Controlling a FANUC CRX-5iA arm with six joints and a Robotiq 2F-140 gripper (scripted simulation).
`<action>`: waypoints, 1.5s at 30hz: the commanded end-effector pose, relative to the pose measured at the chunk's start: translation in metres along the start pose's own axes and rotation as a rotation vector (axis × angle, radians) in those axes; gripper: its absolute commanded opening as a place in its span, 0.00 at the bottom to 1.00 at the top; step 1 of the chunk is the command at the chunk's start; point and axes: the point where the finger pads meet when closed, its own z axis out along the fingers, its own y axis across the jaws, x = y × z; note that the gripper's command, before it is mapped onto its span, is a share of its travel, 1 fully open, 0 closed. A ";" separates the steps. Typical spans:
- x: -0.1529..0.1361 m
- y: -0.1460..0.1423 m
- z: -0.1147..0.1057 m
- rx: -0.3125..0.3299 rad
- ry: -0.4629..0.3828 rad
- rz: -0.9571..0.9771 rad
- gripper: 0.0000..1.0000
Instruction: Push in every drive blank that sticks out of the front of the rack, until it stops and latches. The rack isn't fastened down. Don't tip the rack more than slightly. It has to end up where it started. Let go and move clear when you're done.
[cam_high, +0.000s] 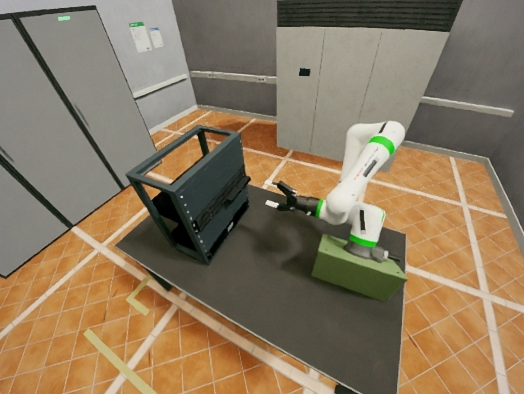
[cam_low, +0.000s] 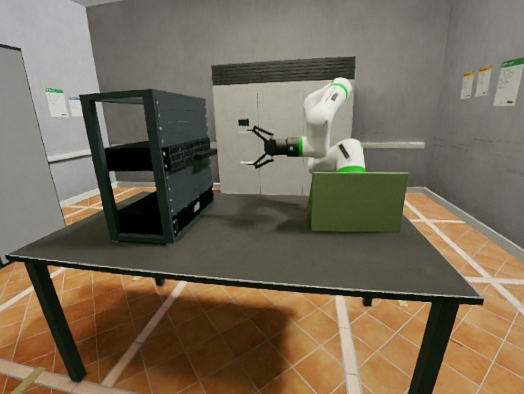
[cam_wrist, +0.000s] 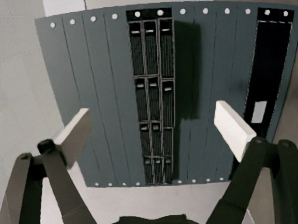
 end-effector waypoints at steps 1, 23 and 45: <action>0.000 -0.001 0.000 0.001 0.000 0.000 1.00; -0.019 -0.001 0.033 0.000 0.000 0.001 1.00; -0.060 -0.001 0.106 0.000 0.000 0.001 1.00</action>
